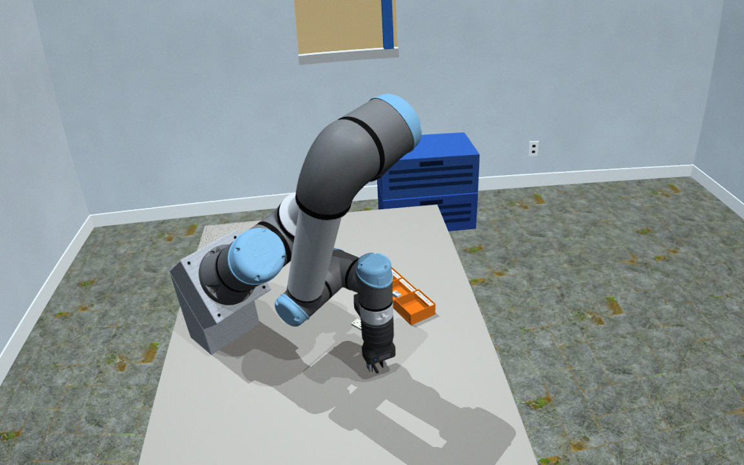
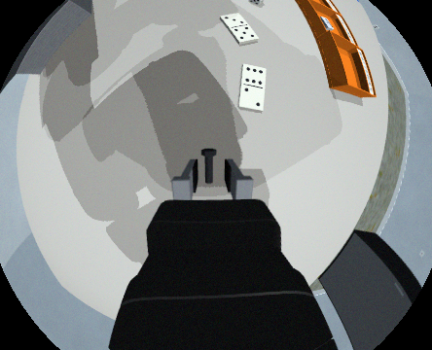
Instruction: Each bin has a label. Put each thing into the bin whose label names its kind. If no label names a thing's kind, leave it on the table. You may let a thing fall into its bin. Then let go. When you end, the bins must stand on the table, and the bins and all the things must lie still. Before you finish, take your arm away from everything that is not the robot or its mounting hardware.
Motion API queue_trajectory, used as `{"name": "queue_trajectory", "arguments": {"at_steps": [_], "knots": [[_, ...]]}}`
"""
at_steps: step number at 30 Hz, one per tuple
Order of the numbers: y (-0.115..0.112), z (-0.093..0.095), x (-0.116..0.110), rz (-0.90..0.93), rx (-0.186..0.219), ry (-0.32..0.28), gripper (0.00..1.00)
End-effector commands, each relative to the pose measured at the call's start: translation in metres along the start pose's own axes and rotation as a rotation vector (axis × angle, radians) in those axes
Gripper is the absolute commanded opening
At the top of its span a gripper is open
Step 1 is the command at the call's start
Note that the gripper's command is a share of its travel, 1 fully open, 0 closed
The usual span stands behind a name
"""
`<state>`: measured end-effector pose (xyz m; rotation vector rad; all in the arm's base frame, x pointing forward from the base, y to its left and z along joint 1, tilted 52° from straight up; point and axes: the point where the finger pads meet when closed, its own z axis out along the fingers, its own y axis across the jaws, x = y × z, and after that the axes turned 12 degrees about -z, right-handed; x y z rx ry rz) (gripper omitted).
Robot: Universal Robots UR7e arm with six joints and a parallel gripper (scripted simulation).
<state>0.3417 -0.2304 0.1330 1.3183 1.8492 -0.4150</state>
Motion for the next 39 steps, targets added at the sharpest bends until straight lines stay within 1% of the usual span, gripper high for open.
{"name": "queue_trajectory", "arguments": {"at_steps": [1,3,22,23,39], "knots": [[-0.0008,0.0053,-0.0014,0.001,0.0,-0.005,0.62],[-0.0009,0.008,-0.0011,0.001,0.0,-0.006,0.62],[-0.0028,0.0074,0.0048,0.0,0.001,-0.001,0.62],[-0.0018,0.0072,0.0027,0.0,-0.001,-0.005,0.0],[-0.0017,0.0072,0.0026,0.0,-0.001,-0.005,0.0]]}}
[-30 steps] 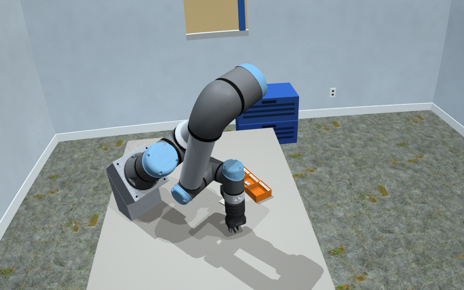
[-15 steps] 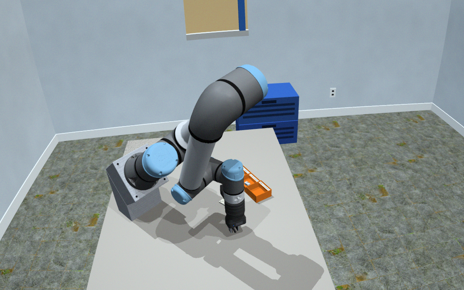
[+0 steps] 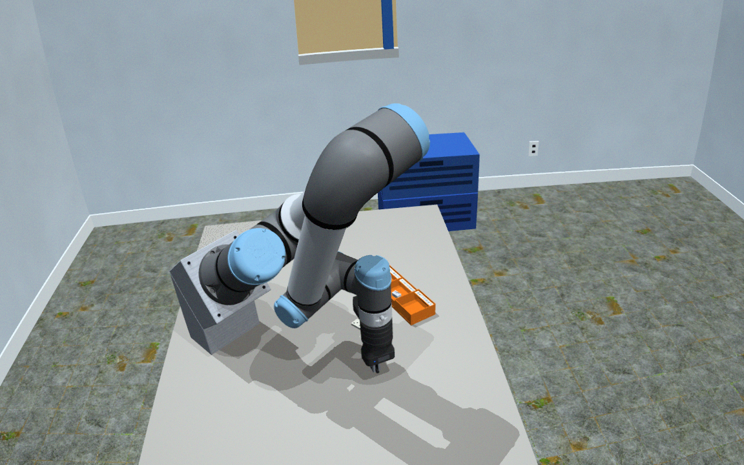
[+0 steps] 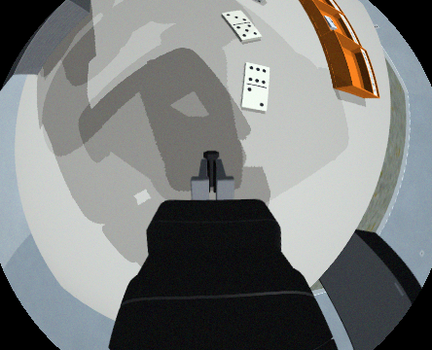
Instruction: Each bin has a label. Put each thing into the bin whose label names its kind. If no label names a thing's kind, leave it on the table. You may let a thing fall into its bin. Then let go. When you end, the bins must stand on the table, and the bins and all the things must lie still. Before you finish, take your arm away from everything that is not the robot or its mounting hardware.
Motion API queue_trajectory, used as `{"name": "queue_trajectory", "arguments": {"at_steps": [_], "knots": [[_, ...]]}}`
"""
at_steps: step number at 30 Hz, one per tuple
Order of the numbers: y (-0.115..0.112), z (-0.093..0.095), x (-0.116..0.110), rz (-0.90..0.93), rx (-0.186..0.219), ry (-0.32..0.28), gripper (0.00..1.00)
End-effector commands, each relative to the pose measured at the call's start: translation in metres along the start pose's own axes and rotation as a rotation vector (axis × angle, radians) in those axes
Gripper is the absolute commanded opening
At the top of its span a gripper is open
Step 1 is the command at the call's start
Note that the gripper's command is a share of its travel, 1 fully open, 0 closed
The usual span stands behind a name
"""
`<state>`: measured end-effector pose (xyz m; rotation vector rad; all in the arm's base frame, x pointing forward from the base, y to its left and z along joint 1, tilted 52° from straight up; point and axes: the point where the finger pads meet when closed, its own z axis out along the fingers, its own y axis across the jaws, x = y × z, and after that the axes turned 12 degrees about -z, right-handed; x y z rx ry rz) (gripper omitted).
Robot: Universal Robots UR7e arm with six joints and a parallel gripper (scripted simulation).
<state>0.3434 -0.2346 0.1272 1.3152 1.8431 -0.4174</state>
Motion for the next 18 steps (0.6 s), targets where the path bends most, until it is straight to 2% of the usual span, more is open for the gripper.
{"name": "queue_trajectory", "arguments": {"at_steps": [1,15,18], "knots": [[-0.001,0.0,0.001,0.0,0.001,0.002,0.0],[-0.001,0.0,0.001,0.0,0.001,0.002,0.0],[-0.001,-0.011,0.003,-0.001,0.0,0.004,0.0]]}}
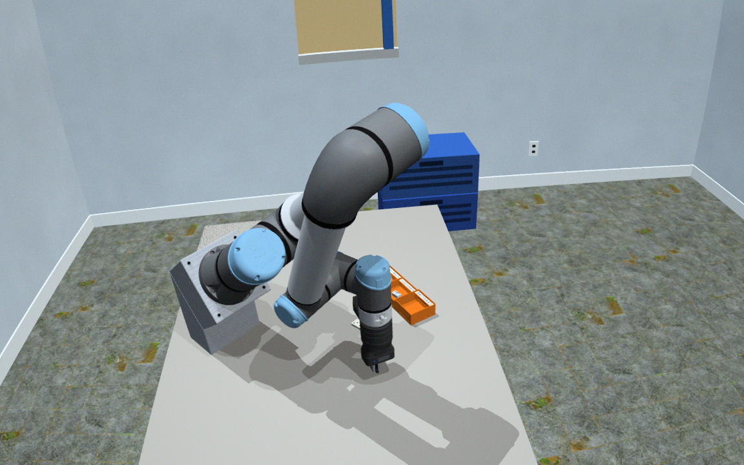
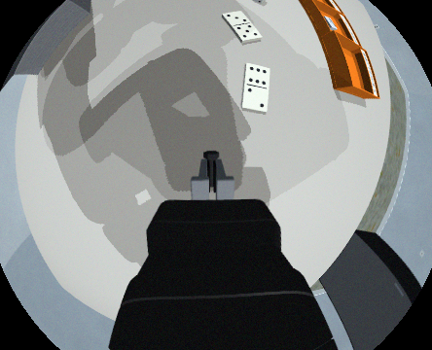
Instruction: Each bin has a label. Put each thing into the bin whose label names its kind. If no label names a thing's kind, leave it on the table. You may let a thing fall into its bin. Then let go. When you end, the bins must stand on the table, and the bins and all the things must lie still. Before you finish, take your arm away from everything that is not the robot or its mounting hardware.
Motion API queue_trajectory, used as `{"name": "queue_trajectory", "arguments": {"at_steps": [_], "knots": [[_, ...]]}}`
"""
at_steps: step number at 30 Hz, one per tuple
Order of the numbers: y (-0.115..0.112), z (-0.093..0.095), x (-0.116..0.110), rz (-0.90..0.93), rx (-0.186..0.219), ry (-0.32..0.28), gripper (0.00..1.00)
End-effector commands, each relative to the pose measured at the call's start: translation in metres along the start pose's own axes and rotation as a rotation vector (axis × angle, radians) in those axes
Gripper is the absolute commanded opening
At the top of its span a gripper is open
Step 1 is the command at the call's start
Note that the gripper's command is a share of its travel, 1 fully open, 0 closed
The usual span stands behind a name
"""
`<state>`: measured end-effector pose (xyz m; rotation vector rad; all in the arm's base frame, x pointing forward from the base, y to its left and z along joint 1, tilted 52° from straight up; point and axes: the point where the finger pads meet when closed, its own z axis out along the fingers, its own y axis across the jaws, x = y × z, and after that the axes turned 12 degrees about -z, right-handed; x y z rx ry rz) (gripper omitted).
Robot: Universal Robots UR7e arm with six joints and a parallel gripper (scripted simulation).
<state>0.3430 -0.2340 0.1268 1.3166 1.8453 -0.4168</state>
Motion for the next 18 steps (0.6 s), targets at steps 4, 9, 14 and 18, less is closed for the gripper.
{"name": "queue_trajectory", "arguments": {"at_steps": [4,9,14,18], "knots": [[0.0,-0.024,0.002,-0.001,-0.001,0.001,0.0],[0.0,-0.04,0.002,-0.001,-0.001,0.001,0.0],[0.001,-0.05,-0.001,0.0,-0.002,-0.004,0.0],[0.001,-0.06,-0.001,0.0,-0.002,-0.004,0.0]]}}
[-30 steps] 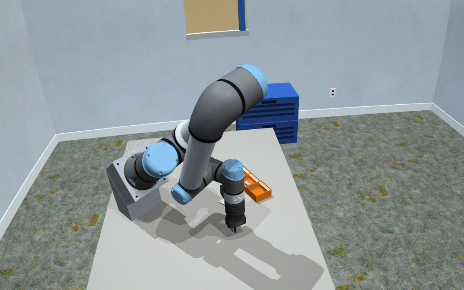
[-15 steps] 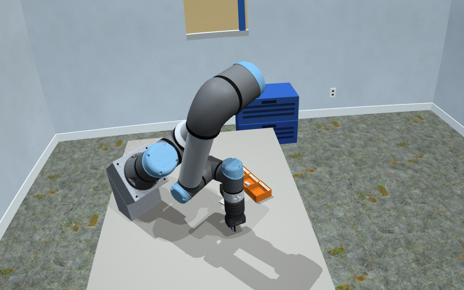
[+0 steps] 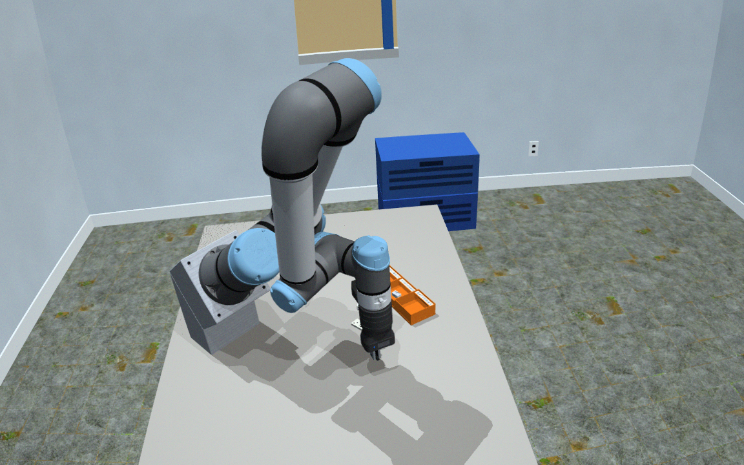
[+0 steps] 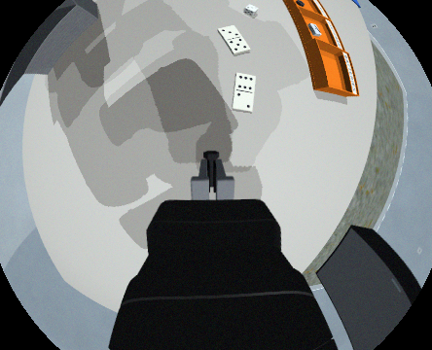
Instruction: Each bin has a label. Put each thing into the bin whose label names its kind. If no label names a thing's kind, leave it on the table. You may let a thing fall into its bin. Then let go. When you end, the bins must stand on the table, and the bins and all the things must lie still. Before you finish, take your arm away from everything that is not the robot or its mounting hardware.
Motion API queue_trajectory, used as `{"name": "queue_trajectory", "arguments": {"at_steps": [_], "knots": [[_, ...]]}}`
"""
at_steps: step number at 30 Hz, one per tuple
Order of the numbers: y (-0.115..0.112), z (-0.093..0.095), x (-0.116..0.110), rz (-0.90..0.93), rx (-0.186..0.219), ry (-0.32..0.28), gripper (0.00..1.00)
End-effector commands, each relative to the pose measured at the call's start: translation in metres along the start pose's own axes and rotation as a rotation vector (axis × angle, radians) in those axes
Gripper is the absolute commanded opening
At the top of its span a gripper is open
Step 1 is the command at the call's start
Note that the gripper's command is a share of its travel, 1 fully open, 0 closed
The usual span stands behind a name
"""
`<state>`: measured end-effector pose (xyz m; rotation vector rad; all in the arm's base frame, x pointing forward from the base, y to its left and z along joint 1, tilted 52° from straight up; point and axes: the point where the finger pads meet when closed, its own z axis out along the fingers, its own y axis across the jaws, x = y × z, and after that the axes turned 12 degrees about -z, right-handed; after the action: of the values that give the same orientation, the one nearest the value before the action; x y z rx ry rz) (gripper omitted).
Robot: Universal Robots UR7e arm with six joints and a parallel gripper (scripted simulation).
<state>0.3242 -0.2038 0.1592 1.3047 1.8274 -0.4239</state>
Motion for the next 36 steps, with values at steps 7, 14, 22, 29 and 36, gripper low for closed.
{"name": "queue_trajectory", "arguments": {"at_steps": [7,14,22,29,36], "knots": [[-0.001,-0.012,0.002,0.001,0.005,0.017,0.0],[-0.001,-0.012,0.004,-0.001,0.005,0.02,0.0],[-0.001,-0.015,0.006,-0.001,0.004,0.02,0.0],[0.01,-0.015,0.021,-0.002,0.005,0.023,0.0],[0.038,-0.015,0.05,0.0,0.003,0.019,0.0]]}}
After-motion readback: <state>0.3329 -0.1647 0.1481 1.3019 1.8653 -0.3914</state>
